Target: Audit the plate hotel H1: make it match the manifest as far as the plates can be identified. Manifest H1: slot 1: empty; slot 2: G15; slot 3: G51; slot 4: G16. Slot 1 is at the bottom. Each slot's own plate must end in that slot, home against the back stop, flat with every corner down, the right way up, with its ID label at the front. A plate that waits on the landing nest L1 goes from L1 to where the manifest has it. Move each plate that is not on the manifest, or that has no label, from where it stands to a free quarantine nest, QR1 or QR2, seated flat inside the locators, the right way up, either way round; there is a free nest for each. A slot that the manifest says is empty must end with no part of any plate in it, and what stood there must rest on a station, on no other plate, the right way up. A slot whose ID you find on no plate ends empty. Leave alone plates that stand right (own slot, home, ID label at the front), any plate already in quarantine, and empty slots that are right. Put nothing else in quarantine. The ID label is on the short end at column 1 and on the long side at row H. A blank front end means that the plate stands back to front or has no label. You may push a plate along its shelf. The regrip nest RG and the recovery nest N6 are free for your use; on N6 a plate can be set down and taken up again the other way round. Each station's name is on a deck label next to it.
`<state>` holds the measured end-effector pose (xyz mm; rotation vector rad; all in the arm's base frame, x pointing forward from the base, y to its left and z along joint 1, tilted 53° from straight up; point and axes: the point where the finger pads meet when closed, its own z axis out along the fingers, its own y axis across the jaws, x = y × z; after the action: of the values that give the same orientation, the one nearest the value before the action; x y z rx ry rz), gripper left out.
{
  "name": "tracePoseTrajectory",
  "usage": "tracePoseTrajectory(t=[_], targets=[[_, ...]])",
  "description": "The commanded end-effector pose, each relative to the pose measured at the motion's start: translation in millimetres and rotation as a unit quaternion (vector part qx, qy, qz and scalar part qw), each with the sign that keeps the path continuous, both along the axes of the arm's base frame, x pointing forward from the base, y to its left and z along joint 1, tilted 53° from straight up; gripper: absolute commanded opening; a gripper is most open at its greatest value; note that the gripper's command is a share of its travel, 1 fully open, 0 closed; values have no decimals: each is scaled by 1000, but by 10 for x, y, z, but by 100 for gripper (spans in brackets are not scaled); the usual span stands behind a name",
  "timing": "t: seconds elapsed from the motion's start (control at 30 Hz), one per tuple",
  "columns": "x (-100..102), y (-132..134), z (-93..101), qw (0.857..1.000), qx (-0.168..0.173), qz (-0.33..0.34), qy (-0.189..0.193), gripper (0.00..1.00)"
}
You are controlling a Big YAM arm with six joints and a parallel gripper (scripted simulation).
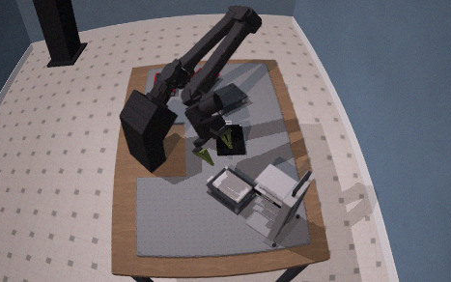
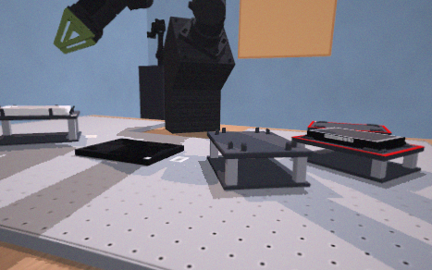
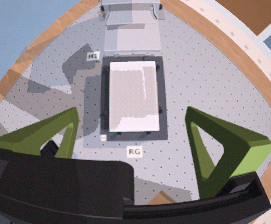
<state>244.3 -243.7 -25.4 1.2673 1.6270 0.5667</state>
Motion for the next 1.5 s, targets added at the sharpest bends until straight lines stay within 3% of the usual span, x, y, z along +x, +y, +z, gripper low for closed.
tracePoseTrajectory(t=[0.0, 0.27, 0.33, 0.37, 0.83, 0.93, 1.4, 1.47], targets=[[-45, -239, 127, 999, -32, -6, -2, 100], [-179, -376, 277, 999, -36, -6, -2, 100], [-179, -376, 277, 999, -36, -6, -2, 100], [-83, -259, 288, 999, -39, 19, -2, 100], [233, -259, 708, 979, -141, 149, -9, 100], [212, -298, 736, 978, -147, 150, -8, 100], [552, -198, 1132, 928, -241, 283, -14, 100], [552, -198, 1132, 928, -241, 283, -14, 100]])
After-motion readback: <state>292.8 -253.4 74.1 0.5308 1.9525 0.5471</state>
